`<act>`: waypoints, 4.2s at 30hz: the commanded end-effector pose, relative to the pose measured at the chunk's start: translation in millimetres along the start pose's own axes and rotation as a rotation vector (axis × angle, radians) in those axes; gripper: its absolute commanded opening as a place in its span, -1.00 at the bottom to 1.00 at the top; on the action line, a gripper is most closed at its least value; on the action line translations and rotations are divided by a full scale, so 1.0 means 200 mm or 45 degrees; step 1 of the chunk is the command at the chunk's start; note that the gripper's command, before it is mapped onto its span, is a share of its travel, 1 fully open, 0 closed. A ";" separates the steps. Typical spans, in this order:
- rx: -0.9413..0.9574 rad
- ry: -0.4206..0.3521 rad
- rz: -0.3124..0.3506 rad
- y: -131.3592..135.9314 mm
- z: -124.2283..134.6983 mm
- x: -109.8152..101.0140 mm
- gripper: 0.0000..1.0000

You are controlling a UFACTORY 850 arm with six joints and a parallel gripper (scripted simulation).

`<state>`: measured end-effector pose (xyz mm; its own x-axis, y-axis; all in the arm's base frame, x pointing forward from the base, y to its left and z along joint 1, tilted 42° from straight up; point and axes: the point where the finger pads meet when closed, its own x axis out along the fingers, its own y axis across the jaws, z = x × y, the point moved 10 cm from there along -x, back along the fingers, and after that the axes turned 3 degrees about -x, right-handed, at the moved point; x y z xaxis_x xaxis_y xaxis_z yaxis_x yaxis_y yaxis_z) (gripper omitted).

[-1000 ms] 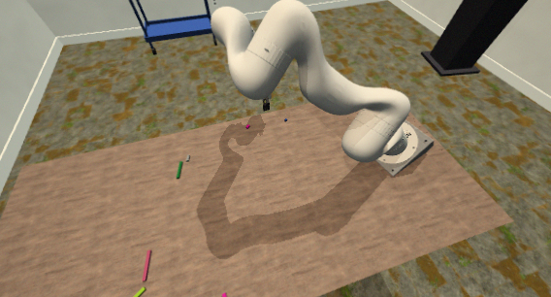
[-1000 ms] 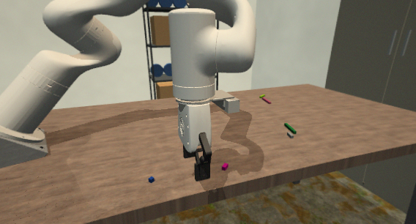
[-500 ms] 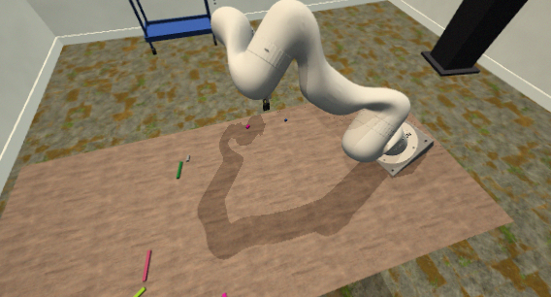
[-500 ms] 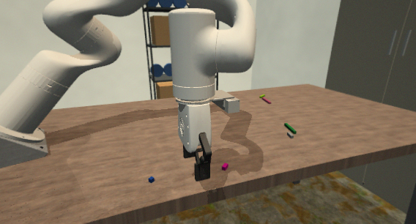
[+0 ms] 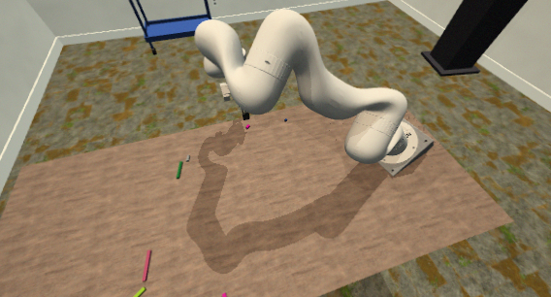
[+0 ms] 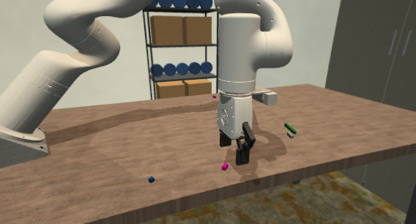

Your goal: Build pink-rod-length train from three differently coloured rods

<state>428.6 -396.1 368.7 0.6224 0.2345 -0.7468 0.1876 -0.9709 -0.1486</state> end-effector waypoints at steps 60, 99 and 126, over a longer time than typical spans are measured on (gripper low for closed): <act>0.009 0.014 0.004 -0.40 -0.89 -0.03 1.00; 0.009 0.014 0.004 -0.40 -0.89 -0.03 1.00; 0.009 0.016 0.006 -0.78 -1.31 -0.04 1.00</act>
<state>593.0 -233.7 565.3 0.6309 0.2317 -0.7405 0.1791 -0.9721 -0.1516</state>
